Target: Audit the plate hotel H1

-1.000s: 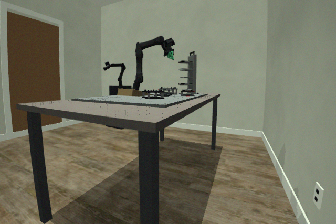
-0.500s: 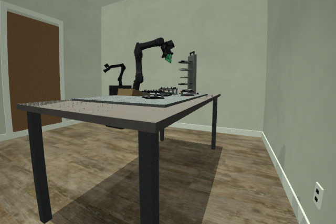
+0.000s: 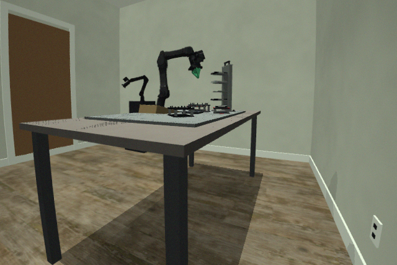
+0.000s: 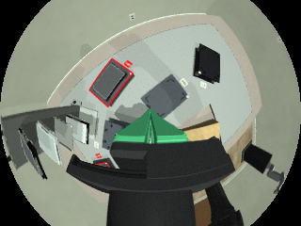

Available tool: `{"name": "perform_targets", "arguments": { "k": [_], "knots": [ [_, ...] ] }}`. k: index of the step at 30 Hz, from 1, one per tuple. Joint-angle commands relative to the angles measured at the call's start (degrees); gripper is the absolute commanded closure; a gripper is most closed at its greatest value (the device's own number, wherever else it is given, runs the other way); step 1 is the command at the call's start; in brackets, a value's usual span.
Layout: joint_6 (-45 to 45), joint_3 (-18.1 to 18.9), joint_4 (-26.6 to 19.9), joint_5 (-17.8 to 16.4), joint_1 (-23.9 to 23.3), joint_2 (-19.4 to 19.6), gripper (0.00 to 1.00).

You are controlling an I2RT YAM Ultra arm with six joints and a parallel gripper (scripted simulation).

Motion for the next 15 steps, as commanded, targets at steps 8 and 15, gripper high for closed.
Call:
{"name": "perform_targets", "arguments": {
  "k": [8, 15],
  "knots": [
    [-9.85, -4.38, 0.28, -1.8, -3.39, -2.39, 1.0],
    [-15.2, -9.53, 2.36, -3.14, -5.63, -4.29, 1.0]
  ]
}}
